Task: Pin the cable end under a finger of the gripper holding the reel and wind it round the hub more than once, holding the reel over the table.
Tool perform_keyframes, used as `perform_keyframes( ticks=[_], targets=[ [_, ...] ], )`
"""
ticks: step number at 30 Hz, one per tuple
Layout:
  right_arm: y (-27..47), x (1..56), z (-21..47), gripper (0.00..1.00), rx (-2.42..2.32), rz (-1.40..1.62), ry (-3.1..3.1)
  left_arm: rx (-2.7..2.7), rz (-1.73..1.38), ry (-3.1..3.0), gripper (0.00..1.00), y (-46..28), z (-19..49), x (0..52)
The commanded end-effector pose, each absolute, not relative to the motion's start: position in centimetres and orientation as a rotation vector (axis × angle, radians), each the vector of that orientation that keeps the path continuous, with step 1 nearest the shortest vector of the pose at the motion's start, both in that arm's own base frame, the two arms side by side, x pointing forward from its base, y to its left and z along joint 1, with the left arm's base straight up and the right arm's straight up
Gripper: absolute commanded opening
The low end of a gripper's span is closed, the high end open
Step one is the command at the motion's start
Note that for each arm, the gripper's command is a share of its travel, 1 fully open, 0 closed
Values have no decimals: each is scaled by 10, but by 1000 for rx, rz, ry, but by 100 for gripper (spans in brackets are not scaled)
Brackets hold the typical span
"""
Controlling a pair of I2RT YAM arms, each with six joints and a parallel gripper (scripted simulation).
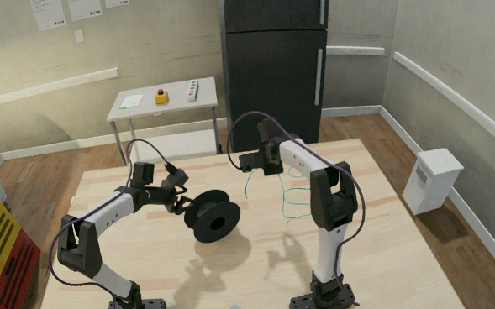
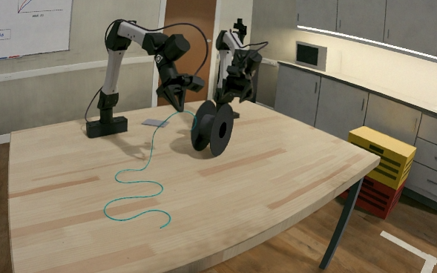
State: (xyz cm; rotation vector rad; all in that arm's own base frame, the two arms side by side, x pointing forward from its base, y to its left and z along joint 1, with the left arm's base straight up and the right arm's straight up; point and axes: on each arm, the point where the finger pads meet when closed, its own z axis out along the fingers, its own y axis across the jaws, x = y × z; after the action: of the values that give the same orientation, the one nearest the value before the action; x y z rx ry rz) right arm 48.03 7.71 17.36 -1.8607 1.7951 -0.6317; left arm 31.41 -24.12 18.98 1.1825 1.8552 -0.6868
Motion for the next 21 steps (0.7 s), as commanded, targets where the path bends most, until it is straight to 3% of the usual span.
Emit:
perform_keyframes(
  ticks=[1, 21],
  targets=[
    [61, 482, 180, 0, -1807, -669, 1829, 1168, -671, 1806, 75, -238, 204, 315],
    [106, 459, 179, 0, -1833, -655, 1823, 1170, -670, 1800, 75, -239, 205, 318]
  ],
)
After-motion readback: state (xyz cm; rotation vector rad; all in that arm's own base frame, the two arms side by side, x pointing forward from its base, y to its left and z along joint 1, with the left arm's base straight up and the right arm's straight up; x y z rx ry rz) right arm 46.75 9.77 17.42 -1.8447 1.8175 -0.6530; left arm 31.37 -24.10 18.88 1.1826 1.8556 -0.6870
